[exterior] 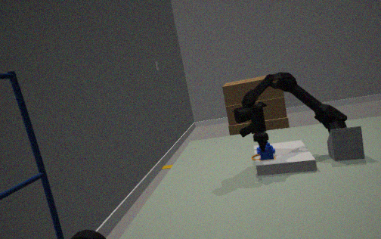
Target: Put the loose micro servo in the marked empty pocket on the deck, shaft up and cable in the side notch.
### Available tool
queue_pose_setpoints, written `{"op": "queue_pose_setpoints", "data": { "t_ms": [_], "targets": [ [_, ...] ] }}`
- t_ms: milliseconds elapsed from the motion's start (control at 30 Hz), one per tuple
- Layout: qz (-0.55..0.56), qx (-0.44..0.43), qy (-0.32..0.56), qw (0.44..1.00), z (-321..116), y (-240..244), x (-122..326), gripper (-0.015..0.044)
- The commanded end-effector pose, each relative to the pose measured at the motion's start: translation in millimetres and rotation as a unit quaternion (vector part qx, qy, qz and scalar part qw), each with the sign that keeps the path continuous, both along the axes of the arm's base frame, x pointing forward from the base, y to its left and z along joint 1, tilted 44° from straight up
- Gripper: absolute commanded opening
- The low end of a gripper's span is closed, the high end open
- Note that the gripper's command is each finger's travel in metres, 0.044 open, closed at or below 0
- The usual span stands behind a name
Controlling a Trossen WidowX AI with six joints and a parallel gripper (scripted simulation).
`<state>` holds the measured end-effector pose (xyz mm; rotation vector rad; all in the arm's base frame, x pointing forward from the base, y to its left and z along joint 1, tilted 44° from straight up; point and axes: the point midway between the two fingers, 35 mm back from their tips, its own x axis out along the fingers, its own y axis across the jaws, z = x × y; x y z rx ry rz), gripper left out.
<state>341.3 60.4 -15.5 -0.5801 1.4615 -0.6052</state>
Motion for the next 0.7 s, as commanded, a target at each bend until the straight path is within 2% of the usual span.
{"op": "queue_pose_setpoints", "data": {
  "t_ms": [0, 667],
  "targets": [
    [0.001, -0.002, 0.001, 1.000, -2, -3, 0, 0.0000],
    [0.001, -0.002, 0.001, 1.000, -14, -14, 0, 0.0000]
  ]
}}
